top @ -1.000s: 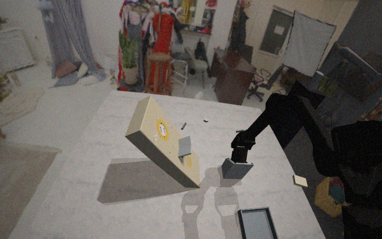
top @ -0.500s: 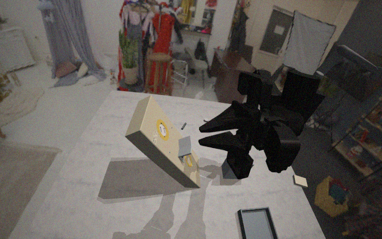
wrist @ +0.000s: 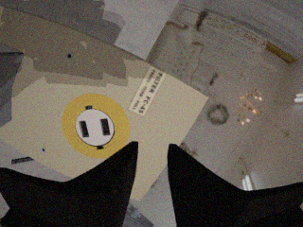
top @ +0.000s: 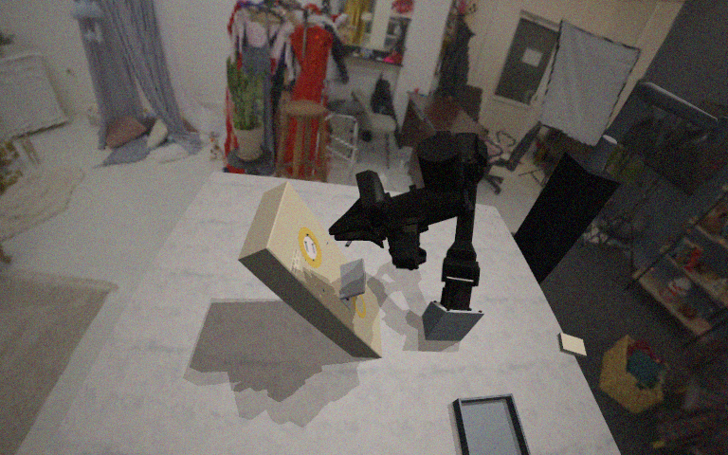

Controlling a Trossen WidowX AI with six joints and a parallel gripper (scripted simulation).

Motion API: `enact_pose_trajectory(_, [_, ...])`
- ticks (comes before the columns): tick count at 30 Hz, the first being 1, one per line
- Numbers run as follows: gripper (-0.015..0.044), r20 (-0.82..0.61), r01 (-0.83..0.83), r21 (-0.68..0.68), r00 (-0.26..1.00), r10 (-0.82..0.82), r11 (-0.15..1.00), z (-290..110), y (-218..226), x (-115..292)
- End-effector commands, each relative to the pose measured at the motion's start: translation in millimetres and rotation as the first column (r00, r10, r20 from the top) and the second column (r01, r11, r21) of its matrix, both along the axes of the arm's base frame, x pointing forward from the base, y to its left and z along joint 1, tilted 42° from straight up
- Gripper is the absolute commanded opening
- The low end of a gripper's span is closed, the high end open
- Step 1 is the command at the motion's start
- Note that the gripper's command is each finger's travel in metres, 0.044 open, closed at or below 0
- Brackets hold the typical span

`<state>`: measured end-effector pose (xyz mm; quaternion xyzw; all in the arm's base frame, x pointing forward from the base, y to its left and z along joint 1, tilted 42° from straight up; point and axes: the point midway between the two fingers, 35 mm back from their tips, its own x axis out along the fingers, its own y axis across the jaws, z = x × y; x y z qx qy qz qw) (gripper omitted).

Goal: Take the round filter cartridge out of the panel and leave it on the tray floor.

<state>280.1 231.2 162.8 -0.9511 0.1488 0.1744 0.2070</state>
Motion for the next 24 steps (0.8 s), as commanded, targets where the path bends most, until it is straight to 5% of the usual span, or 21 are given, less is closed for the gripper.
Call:
enact_pose_trajectory(1, [0.0095, -0.094, 0.024, -0.159, 0.995, -0.039, 0.987, -1.8, -55.8, -6.8])
enact_pose_trajectory(24, [0.0095, -0.099, 0.026, -0.158, 0.994, -0.042, 0.987, -10.0, -60.1, 7.1])
